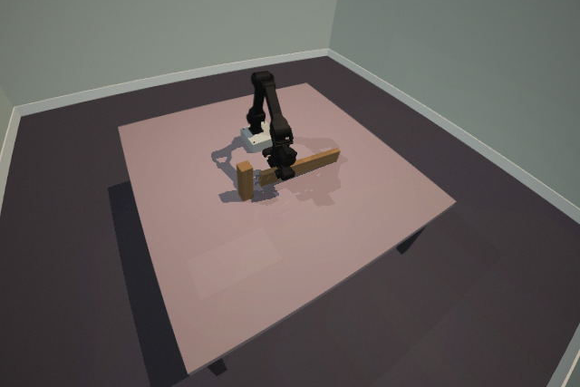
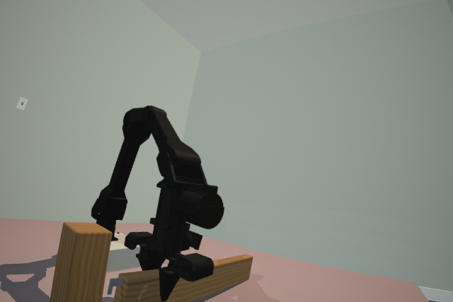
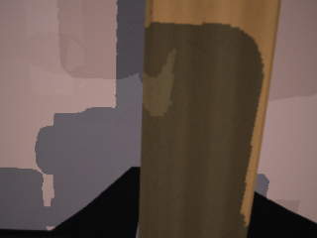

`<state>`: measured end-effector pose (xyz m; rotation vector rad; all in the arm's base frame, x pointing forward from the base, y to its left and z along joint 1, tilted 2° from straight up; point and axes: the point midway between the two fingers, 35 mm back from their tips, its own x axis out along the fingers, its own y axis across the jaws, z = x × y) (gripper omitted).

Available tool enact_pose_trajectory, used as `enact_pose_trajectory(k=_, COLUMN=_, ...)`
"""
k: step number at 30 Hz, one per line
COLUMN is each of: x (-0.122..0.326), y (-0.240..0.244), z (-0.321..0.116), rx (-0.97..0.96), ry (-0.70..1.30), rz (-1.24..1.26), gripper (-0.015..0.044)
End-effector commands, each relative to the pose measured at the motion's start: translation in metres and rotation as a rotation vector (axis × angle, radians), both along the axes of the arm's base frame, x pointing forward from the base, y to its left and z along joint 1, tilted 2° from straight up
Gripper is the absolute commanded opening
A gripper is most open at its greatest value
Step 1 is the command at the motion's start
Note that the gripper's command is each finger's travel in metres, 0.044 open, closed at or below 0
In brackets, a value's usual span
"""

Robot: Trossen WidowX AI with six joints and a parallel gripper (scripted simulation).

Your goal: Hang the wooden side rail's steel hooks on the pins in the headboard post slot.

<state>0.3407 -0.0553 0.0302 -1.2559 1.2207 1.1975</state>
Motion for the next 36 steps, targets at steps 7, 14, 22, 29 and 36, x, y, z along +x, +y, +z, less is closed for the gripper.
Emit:
enact_pose_trajectory(k=7, x=0.0032, y=0.0001, z=0.0065, rx=0.001, ry=-0.015, rz=-0.006, gripper=0.0000)
enact_pose_trajectory(k=14, x=0.0032, y=0.0001, z=0.0077, rx=0.001, ry=-0.015, rz=-0.006, gripper=0.0000)
enact_pose_trajectory(k=22, x=0.0031, y=0.0002, z=0.0090, rx=0.001, ry=-0.015, rz=-0.006, gripper=0.0000)
enact_pose_trajectory(k=29, x=0.0031, y=0.0002, z=0.0102, rx=0.001, ry=-0.015, rz=-0.006, gripper=0.0000)
enact_pose_trajectory(k=36, x=0.0033, y=0.0000, z=0.0105, rx=0.001, ry=-0.015, rz=-0.006, gripper=0.0000)
